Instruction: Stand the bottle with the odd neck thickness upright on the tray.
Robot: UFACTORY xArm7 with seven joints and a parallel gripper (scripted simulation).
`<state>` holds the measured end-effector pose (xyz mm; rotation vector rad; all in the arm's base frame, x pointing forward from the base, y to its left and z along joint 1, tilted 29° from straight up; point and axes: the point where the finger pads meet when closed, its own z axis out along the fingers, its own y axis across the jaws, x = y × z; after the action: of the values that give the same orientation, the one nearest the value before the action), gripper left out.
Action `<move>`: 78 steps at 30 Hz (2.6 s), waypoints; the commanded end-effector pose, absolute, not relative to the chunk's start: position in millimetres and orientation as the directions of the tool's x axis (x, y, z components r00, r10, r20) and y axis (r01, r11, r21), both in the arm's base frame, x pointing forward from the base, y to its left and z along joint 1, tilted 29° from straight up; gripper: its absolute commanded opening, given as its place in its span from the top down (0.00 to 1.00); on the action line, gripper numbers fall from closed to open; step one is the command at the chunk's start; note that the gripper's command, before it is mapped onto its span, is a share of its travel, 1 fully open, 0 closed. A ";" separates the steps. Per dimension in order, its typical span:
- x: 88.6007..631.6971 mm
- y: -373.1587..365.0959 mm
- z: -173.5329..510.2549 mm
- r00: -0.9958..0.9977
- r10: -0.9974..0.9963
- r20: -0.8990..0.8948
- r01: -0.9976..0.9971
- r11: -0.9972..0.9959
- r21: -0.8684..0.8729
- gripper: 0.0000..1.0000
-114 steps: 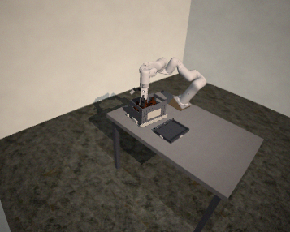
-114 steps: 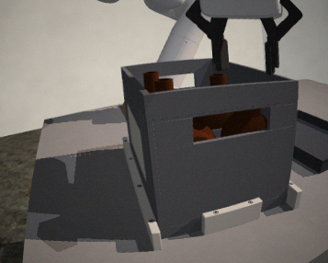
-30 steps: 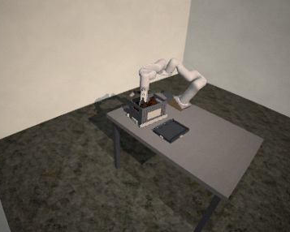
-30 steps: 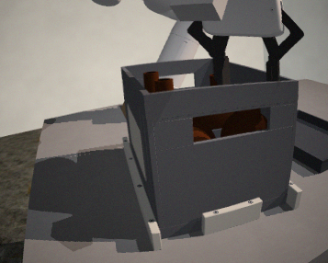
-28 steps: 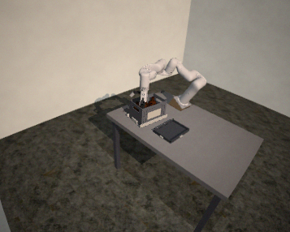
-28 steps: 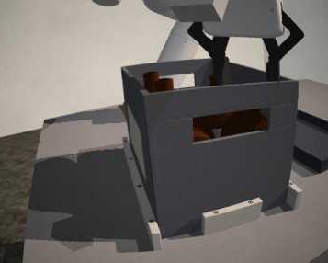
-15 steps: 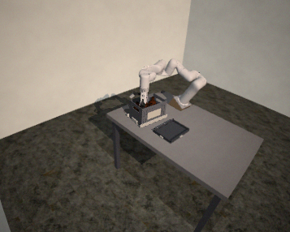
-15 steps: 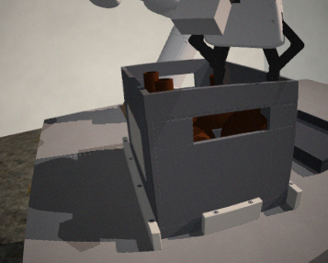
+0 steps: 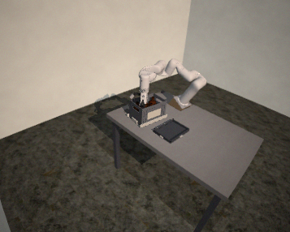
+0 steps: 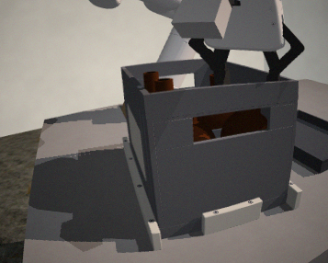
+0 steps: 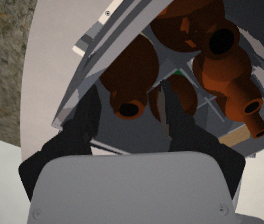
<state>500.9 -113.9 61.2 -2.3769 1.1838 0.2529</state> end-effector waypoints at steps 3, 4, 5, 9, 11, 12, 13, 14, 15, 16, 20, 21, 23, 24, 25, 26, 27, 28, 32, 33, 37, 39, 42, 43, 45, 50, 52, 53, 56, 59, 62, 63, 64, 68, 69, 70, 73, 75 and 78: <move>501.8 -115.2 63.0 0.610 -0.706 -0.359 -0.791 -0.516 -0.330 0.35; 501.8 -115.2 63.0 0.610 -0.706 -0.359 -0.791 -0.516 -0.330 0.35; 501.8 -115.2 63.0 0.610 -0.706 -0.359 -0.791 -0.516 -0.330 0.35; 501.8 -115.2 63.0 0.610 -0.706 -0.359 -0.791 -0.516 -0.330 0.35; 501.8 -115.2 63.0 0.610 -0.706 -0.359 -0.791 -0.516 -0.330 1.00; 501.8 -115.2 63.0 0.610 -0.706 -0.359 -0.791 -0.516 -0.330 1.00; 501.8 -115.2 63.0 0.610 -0.706 -0.359 -0.791 -0.516 -0.330 1.00; 501.8 -115.2 63.0 0.610 -0.706 -0.359 -0.791 -0.516 -0.330 1.00; 501.8 -115.2 63.0 0.610 -0.706 -0.359 -0.791 -0.516 -0.330 1.00; 501.8 -115.2 63.0 0.610 -0.706 -0.359 -0.791 -0.516 -0.330 1.00; 501.8 -115.2 63.0 0.610 -0.706 -0.359 -0.791 -0.516 -0.330 1.00; 501.8 -115.2 63.0 0.610 -0.706 -0.359 -0.791 -0.516 -0.330 1.00; 501.8 -115.2 63.0 0.610 -0.706 -0.359 -0.791 -0.516 -0.330 1.00; 501.8 -115.2 63.0 0.610 -0.706 -0.359 -0.791 -0.516 -0.330 1.00; 501.8 -115.2 63.0 0.610 -0.706 -0.359 -0.791 -0.516 -0.330 1.00; 501.8 -115.2 63.0 0.610 -0.706 -0.359 -0.791 -0.516 -0.330 1.00; 501.8 -115.2 63.0 0.610 -0.706 -0.359 -0.791 -0.516 -0.330 1.00; 501.8 -115.2 63.0 0.610 -0.706 -0.359 -0.791 -0.516 -0.330 1.00; 501.8 -115.2 63.0 0.610 -0.706 -0.359 -0.791 -0.516 -0.330 1.00; 501.8 -115.2 63.0 0.610 -0.706 -0.359 -0.791 -0.516 -0.330 1.00; 501.8 -115.2 63.0 0.610 -0.706 -0.359 -0.791 -0.516 -0.330 1.00; 501.8 -115.2 63.0 0.610 -0.706 -0.359 -0.791 -0.516 -0.330 1.00; 501.8 -115.2 63.0 0.610 -0.706 -0.359 -0.791 -0.516 -0.330 1.00; 501.8 -115.2 63.0 0.610 -0.706 -0.359 -0.791 -0.516 -0.330 1.00; 501.8 -115.2 63.0 0.610 -0.706 -0.359 -0.791 -0.516 -0.330 1.00; 501.8 -115.2 63.0 0.610 -0.706 -0.359 -0.791 -0.516 -0.330 1.00; 501.8 -115.2 63.0 0.610 -0.706 -0.359 -0.791 -0.516 -0.330 1.00; 501.8 -115.2 63.0 0.610 -0.706 -0.359 -0.791 -0.516 -0.330 1.00; 501.8 -115.2 63.0 0.610 -0.706 -0.359 -0.791 -0.516 -0.330 1.00; 501.7 -115.2 63.1 0.610 -0.706 -0.359 -0.791 -0.516 -0.330 1.00; 501.7 -115.4 63.5 0.610 -0.706 -0.359 -0.791 -0.516 -0.330 1.00; 501.7 -115.5 63.7 0.610 -0.706 -0.359 -0.791 -0.516 -0.330 1.00; 501.7 -115.6 63.9 0.610 -0.706 -0.359 -0.791 -0.516 -0.330 1.00; 501.5 -116.4 65.4 0.610 -0.706 -0.359 -0.791 -0.516 -0.330 1.00; 501.5 -116.7 65.9 0.610 -0.706 -0.359 -0.791 -0.516 -0.330 1.00; 501.5 -116.7 65.9 0.610 -0.706 -0.359 -0.791 -0.516 -0.330 1.00; 501.4 -117.3 67.1 0.610 -0.706 -0.359 -0.791 -0.516 -0.330 1.00; 501.2 -118.0 68.5 0.610 -0.706 -0.359 -0.791 -0.516 -0.330 1.00; 501.0 -119.2 71.0 0.610 -0.706 -0.359 -0.791 -0.516 -0.330 1.00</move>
<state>500.2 -116.8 67.1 -2.3772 1.1835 0.2538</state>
